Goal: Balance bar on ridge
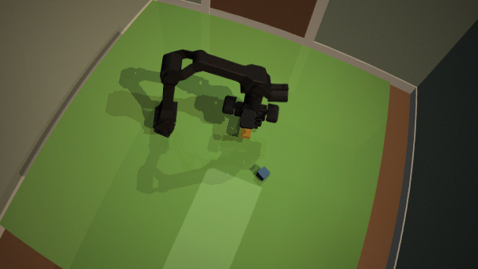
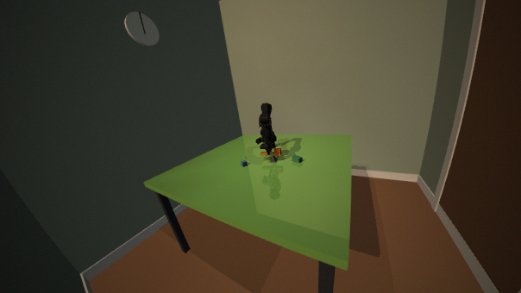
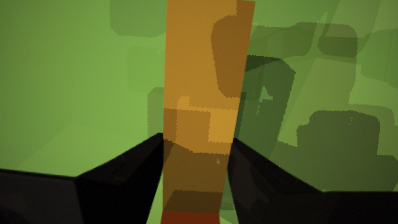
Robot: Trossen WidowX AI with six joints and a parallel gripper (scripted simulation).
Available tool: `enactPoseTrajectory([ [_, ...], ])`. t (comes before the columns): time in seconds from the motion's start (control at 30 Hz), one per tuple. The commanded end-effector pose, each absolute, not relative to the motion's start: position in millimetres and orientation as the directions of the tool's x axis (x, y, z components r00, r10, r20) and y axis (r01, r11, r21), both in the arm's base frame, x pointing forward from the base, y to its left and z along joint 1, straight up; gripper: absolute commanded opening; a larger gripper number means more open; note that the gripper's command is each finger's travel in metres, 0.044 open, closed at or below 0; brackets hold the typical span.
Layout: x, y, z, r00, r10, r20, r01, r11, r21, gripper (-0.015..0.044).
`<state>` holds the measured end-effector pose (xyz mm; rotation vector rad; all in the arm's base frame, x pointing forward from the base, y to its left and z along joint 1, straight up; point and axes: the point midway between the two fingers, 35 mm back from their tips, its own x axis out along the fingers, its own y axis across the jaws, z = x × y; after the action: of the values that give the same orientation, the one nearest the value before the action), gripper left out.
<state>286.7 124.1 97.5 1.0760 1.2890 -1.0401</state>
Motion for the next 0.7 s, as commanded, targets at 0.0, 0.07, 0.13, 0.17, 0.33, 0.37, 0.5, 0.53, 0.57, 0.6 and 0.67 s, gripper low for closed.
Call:
enactPoseTrajectory([
  [0.0,287.3,124.0,97.2,0.024,0.010,-1.000,0.979,0.202,0.025,0.0000],
  [0.07,287.3,124.0,97.1,0.024,0.010,-1.000,0.979,0.202,0.025,0.0000],
  [0.13,287.3,124.0,96.9,0.024,0.010,-1.000,0.979,0.202,0.025,0.0000],
  [0.17,287.3,124.0,96.9,0.024,0.010,-1.000,0.979,0.202,0.025,0.0000],
  [0.33,287.3,124.1,96.4,0.024,0.010,-1.000,0.979,0.202,0.025,0.0000],
  [0.37,287.3,124.1,96.4,0.024,0.010,-1.000,0.979,0.202,0.025,0.0000],
  [0.5,287.3,124.1,96.0,0.024,0.010,-1.000,0.979,0.202,0.025,0.0000],
  [0.53,287.3,124.1,95.9,0.024,0.010,-1.000,0.979,0.202,0.025,0.0000],
  [0.57,287.3,124.1,95.9,0.024,0.010,-1.000,0.979,0.202,0.025,0.0000],
  [0.6,287.3,124.1,95.8,0.024,0.010,-1.000,0.979,0.202,0.025,0.0000],
  [0.67,287.4,124.1,95.5,0.024,0.010,-1.000,0.979,0.202,0.025,0.0000],
])
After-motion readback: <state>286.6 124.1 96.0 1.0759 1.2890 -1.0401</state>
